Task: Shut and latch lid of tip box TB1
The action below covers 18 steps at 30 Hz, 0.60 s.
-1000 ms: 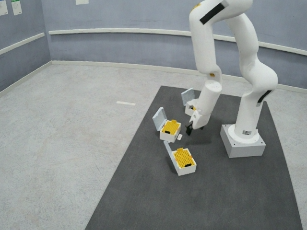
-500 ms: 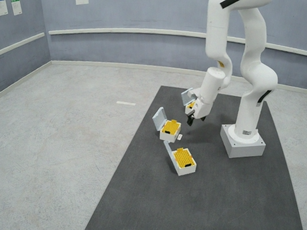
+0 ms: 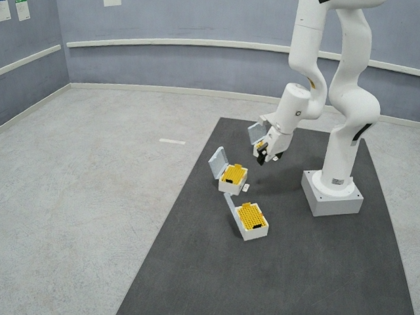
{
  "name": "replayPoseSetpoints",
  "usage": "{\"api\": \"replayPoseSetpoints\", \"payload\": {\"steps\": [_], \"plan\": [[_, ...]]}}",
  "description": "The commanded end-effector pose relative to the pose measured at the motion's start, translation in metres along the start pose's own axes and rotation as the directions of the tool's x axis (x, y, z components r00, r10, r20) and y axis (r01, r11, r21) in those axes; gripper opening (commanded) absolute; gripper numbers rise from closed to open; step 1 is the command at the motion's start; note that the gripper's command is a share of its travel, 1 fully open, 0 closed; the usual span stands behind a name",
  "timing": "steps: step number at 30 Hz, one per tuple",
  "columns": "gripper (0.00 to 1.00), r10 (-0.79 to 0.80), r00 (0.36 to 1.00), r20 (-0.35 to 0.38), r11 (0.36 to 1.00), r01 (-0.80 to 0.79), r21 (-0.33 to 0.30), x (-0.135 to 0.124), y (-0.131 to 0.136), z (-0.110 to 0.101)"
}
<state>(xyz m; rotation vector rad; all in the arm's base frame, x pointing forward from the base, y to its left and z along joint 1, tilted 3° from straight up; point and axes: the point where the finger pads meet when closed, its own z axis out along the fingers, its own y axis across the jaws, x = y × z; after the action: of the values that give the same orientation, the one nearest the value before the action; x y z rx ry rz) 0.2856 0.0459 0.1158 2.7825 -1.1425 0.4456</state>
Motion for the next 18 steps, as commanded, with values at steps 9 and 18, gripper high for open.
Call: {"api": "replayPoseSetpoints", "payload": {"steps": [9, 18], "plan": [[1.00, -0.320, 0.947, 0.009, 0.946, 0.319, 0.050, -0.044, -0.019, -0.013], [1.00, -0.331, 0.944, 0.009, 0.942, 0.330, 0.053, -0.075, -0.032, -0.021]]}}
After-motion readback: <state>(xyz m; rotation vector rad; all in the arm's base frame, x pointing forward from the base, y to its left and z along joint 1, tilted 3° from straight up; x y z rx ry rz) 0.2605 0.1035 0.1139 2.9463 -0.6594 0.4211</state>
